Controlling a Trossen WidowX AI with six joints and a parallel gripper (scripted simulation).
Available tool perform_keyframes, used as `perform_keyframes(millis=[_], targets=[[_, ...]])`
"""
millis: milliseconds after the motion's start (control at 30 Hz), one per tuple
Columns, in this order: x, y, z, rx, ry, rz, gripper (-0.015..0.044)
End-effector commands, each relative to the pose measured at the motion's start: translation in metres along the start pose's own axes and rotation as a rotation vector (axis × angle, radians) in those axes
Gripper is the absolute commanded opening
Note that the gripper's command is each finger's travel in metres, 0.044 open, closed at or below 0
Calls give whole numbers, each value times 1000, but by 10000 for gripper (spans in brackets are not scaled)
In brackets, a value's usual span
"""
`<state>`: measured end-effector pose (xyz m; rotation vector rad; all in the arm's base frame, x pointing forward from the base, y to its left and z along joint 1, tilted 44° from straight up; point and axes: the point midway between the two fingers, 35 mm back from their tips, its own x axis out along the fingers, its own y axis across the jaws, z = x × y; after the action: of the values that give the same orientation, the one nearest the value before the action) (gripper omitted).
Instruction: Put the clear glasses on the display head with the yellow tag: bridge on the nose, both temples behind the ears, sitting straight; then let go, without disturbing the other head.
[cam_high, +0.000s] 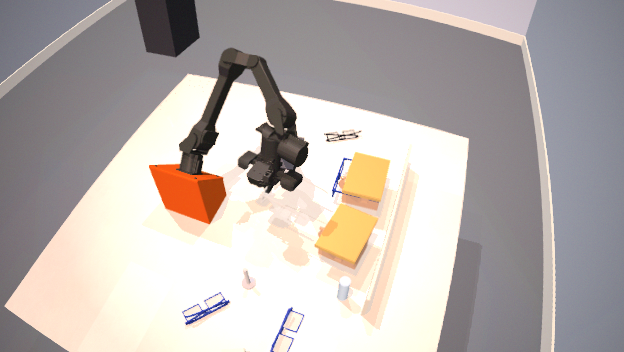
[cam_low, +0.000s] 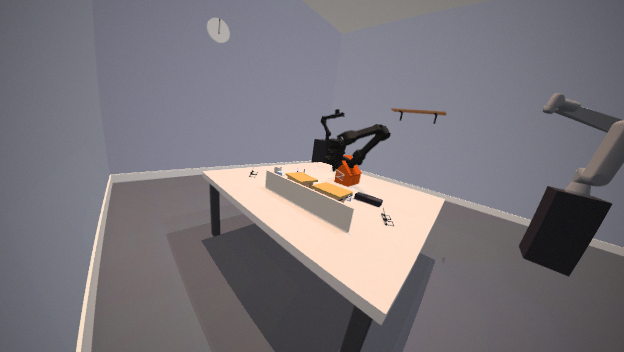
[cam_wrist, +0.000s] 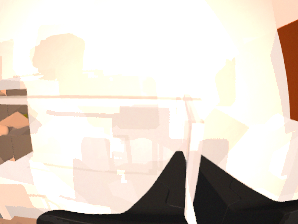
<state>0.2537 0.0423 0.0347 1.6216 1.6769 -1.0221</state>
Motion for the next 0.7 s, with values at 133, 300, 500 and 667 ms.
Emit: perform_keyframes(millis=[133,300,500,667], targets=[[7,7,28,-25,147,7,0],[10,8,37,-31,193,20,0],[13,8,36,-25,214,66,0],[18,8,35,-20,227,119,0]])
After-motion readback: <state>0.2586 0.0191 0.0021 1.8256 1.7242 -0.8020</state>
